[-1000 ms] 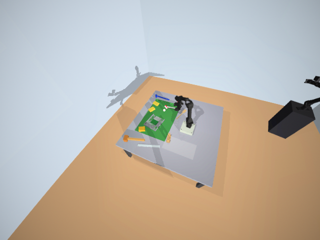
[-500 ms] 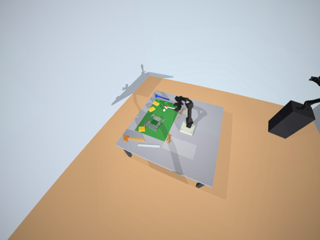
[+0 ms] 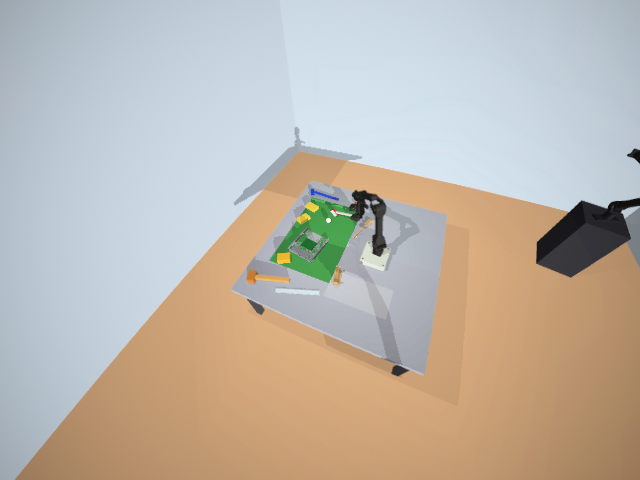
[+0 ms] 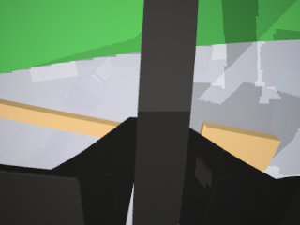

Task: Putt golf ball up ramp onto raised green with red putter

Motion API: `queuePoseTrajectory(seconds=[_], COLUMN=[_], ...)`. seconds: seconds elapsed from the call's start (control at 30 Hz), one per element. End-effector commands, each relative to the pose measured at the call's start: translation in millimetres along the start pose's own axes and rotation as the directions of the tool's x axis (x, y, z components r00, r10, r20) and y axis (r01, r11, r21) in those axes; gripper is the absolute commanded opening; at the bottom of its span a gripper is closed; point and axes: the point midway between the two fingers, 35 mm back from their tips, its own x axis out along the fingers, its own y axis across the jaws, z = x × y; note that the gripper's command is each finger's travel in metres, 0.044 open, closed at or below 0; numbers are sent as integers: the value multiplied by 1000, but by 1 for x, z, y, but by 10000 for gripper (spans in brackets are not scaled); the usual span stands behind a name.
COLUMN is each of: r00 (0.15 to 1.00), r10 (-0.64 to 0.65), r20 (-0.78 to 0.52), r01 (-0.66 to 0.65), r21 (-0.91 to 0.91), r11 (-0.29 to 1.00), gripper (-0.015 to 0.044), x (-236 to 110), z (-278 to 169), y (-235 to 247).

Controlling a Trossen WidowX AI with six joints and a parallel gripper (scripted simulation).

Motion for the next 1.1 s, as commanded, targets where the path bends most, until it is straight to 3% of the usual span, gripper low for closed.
queuePoseTrajectory(seconds=[0.0, 0.27, 0.47, 0.83, 1.07], r00=[1000, 1000, 1000, 1000, 1000], r10=[1, 10, 11, 10, 13], r20=[2, 4, 4, 4, -4], r01=[-1, -10, -10, -10, -13], r21=[-3, -9, -9, -9, -9], r11=[1000, 1000, 1000, 1000, 1000], gripper=[0, 0, 0, 0, 0], x=[-1, -2, -10, -61, -53], z=[5, 1, 1, 0, 0], y=[23, 133, 135, 134, 135])
